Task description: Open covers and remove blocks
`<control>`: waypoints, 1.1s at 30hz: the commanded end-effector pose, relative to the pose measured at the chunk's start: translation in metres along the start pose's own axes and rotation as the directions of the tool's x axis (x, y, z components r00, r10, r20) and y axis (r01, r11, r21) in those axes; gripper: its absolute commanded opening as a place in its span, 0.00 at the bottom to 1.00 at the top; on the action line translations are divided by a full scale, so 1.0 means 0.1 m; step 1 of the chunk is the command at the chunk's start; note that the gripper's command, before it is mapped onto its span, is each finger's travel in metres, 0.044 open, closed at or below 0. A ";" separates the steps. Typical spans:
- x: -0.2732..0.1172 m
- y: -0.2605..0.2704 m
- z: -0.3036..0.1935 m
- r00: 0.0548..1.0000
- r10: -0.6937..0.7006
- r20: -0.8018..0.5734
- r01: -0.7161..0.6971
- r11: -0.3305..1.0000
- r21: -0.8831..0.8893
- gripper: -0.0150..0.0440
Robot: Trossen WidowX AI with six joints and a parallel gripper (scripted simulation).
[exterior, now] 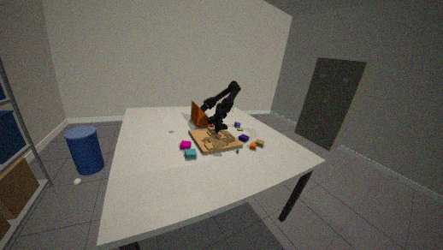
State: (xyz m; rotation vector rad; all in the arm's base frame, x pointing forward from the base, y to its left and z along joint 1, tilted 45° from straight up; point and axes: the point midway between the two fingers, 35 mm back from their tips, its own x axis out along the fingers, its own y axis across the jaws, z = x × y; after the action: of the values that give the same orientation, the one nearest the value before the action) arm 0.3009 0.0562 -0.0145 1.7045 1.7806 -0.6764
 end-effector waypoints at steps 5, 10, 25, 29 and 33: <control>0.00 0.01 0.09 1.000 0.001 0.008 -0.001 1.000 -0.004 0.25; 0.00 0.01 0.14 1.000 0.001 0.008 -0.001 1.000 -0.004 0.25; 0.00 0.01 0.29 1.000 0.001 0.008 -0.001 1.000 -0.004 0.25; 0.00 0.01 0.33 1.000 0.001 0.008 -0.001 1.000 -0.004 0.25; 0.00 0.00 0.37 1.000 0.001 0.008 -0.001 1.000 -0.004 0.25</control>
State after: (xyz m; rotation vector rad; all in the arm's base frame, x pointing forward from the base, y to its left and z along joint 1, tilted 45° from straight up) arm 0.3034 0.0329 -0.0376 1.7048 1.7777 -0.6748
